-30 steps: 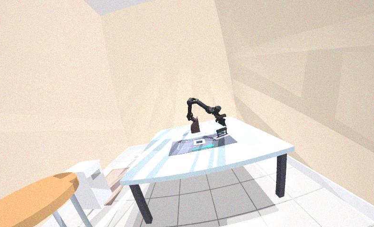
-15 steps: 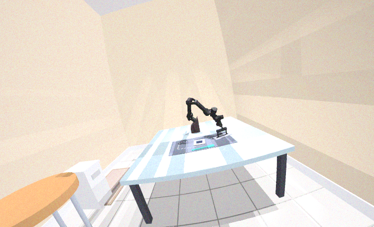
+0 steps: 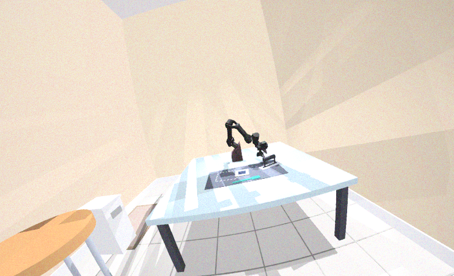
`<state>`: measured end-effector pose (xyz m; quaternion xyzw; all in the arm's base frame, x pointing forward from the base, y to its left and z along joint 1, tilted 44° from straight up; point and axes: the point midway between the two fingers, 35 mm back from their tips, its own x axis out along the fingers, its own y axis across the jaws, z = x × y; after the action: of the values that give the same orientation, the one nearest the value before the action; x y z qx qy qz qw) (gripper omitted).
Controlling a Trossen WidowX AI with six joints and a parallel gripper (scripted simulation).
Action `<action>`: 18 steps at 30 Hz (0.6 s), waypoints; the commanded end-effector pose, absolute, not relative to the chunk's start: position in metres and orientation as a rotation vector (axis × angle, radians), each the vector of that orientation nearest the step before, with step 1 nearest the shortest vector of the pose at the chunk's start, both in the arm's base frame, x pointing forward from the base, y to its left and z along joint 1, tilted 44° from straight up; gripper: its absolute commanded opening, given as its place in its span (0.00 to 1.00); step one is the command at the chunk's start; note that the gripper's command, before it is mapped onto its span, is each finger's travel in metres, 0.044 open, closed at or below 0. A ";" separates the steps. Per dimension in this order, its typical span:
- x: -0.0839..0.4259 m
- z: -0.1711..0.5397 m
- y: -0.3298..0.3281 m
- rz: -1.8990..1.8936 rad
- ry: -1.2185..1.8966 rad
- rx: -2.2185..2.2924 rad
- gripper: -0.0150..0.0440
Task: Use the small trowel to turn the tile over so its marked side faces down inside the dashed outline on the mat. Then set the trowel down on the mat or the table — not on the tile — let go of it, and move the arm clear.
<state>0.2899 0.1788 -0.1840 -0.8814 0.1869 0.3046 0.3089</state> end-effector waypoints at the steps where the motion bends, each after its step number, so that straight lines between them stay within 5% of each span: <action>1: 0.289 -0.184 0.175 0.809 0.490 -2.356 0.76; 18: 0.309 -0.201 0.173 0.809 0.495 -2.356 0.76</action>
<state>0.3068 0.1743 -0.1945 -0.8859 0.1856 0.3015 0.2997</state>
